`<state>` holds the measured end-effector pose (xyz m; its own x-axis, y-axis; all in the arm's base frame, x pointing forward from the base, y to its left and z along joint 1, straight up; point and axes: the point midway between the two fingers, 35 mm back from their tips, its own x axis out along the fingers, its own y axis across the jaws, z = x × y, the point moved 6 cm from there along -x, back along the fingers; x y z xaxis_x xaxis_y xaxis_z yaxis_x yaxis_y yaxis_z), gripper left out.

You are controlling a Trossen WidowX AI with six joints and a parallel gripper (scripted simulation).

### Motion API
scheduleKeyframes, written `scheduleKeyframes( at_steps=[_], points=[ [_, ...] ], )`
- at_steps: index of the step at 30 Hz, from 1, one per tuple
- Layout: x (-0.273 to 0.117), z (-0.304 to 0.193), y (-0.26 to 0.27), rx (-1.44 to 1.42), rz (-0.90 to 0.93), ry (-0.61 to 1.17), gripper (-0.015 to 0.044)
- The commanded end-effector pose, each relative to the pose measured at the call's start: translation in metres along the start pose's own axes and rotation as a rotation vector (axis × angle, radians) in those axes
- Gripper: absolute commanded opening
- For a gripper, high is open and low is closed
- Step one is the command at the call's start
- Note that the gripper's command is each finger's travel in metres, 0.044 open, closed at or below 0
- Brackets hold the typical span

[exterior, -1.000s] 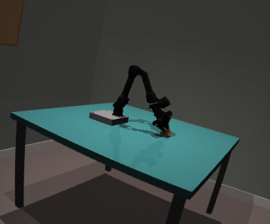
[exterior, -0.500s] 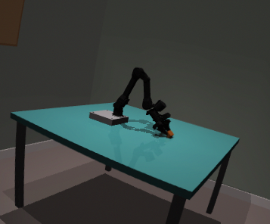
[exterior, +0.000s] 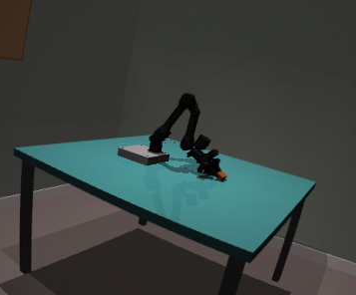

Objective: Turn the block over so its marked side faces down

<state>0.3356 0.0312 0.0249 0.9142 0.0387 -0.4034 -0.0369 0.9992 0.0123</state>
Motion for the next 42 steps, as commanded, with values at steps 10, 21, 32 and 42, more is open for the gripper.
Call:
scheduleKeyframes(
  at_steps=[10,21,32,42],
  points=[
    [-0.0104,-0.0050,-0.0012,-0.007,-0.007,-0.079,0.0000],
    [-0.0104,-0.0050,-0.0012,-0.007,-0.007,-0.079,0.0000],
    [-0.0104,-0.0050,-0.0012,-0.007,-0.007,-0.079,0.0289],
    [-0.0104,-0.0050,-0.0012,-0.007,-0.007,-0.079,0.0440]
  ],
)
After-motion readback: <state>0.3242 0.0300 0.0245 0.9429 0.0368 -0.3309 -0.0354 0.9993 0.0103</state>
